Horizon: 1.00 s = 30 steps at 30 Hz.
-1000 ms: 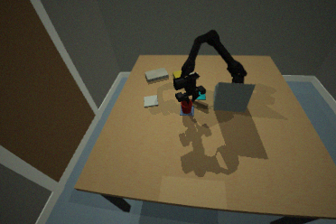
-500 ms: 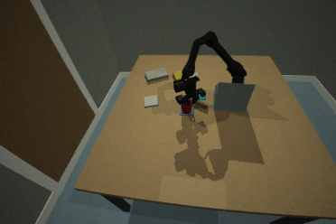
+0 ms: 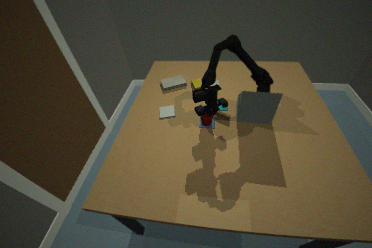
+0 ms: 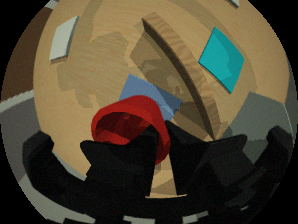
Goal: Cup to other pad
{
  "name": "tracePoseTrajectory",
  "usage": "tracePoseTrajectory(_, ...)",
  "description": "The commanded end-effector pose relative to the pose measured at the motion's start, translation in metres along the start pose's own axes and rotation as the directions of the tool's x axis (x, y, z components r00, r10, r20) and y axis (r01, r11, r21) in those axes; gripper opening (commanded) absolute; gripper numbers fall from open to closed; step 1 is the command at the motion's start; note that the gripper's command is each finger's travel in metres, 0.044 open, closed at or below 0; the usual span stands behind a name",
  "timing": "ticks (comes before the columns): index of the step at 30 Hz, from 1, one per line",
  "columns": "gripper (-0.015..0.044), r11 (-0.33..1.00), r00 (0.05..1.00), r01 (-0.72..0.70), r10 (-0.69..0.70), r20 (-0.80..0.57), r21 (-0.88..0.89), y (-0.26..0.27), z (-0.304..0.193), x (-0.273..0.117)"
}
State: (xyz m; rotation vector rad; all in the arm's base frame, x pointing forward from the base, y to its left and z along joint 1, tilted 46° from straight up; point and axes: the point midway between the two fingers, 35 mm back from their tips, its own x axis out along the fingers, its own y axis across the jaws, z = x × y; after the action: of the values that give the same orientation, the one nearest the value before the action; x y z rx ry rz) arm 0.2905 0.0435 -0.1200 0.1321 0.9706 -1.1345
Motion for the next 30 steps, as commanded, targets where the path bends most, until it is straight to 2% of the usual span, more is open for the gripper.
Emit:
tracePoseTrajectory(1, 0.0000, 1.000, 1.000, 0.001, -0.001, -0.001, 0.001, 0.000, 0.000, 0.000)
tracePoseTrajectory(7, 0.0000, 1.000, 1.000, 0.000, 0.000, -0.001, 0.000, 0.001, 0.000, -0.006)
tracePoseTrajectory(20, 0.0000, 1.000, 1.000, 0.003, -0.003, 0.002, -0.005, -0.002, -0.002, -0.057)
tracePoseTrajectory(30, 0.0000, 1.000, 1.000, 0.001, -0.001, 0.009, -0.013, -0.002, -0.003, -0.055)
